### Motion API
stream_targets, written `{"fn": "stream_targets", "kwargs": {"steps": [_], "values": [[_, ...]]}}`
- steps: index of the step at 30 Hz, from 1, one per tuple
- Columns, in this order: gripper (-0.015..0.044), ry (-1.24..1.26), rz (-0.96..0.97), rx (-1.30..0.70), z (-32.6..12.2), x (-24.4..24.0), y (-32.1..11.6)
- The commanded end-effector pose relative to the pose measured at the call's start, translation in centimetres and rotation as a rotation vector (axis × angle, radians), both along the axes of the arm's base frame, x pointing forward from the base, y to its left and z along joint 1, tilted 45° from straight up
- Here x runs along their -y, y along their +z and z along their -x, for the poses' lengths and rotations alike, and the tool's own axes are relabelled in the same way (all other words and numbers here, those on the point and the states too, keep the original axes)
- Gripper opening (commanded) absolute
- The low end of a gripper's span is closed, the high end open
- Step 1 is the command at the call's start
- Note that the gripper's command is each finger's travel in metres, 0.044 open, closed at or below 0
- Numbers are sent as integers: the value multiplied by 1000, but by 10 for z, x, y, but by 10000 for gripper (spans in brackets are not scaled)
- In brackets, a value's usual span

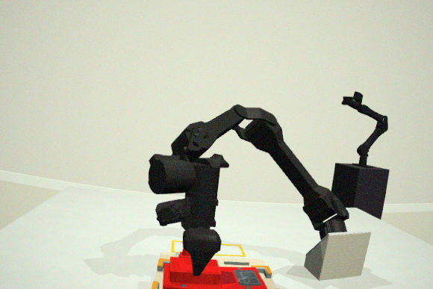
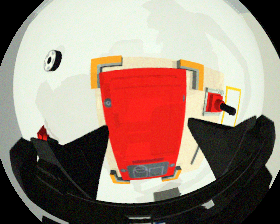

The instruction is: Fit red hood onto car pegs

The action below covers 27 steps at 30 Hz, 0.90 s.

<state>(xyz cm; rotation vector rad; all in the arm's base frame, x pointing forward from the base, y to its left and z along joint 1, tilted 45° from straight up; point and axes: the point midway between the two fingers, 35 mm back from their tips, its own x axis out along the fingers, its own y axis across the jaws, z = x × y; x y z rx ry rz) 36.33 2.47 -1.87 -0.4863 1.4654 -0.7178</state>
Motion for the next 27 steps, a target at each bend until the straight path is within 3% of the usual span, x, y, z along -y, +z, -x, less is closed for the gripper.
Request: {"fn": "stream_targets", "kwargs": {"steps": [1,6,27], "values": [[440,-1,-5,6,-4,-19,16],[440,-6,-1,1,-3,-44,42],[440,-6,-1,1,-3,-44,42]]}}
